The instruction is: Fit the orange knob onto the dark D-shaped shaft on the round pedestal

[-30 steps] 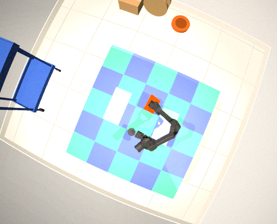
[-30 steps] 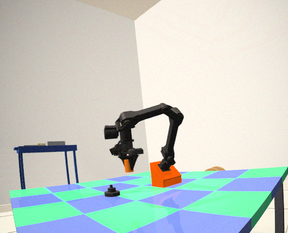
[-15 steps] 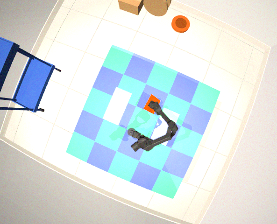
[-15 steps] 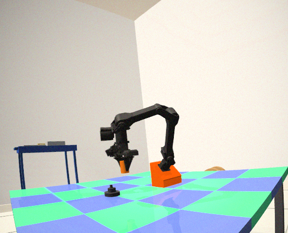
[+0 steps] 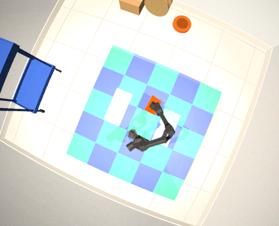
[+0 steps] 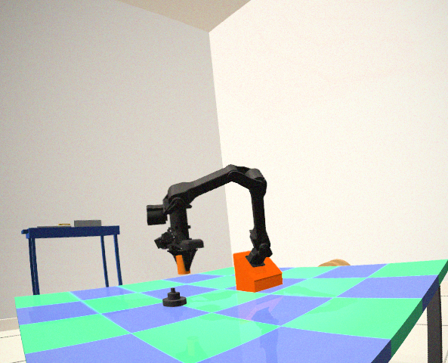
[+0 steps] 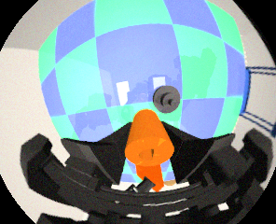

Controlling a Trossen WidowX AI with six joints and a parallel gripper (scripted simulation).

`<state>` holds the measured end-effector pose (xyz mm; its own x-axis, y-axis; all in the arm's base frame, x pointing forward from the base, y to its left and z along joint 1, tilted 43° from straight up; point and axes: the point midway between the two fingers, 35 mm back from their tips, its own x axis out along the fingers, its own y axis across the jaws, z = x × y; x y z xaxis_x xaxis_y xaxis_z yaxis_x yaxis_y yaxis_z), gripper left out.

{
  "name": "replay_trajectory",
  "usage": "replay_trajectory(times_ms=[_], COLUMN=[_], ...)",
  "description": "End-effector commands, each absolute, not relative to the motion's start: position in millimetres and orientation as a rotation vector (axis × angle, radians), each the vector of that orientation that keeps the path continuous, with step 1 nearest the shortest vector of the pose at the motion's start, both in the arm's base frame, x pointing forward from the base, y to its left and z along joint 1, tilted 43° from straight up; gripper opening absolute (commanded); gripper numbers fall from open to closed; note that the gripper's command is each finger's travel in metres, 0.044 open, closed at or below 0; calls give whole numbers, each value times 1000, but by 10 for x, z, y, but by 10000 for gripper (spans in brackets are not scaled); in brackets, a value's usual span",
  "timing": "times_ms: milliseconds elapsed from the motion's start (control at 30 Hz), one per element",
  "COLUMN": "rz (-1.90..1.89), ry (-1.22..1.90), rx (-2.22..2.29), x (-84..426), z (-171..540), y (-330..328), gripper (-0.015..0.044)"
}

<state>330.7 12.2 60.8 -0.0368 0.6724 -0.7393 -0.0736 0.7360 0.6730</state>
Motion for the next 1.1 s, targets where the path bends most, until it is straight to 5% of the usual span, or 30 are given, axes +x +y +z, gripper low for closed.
replay_trajectory(times_ms=[0,1067], rz=[641,647], ry=[1495,1493], rx=[507,504], x=[3364,3485], z=[483,-250], y=[41,-15], gripper=[0,0])
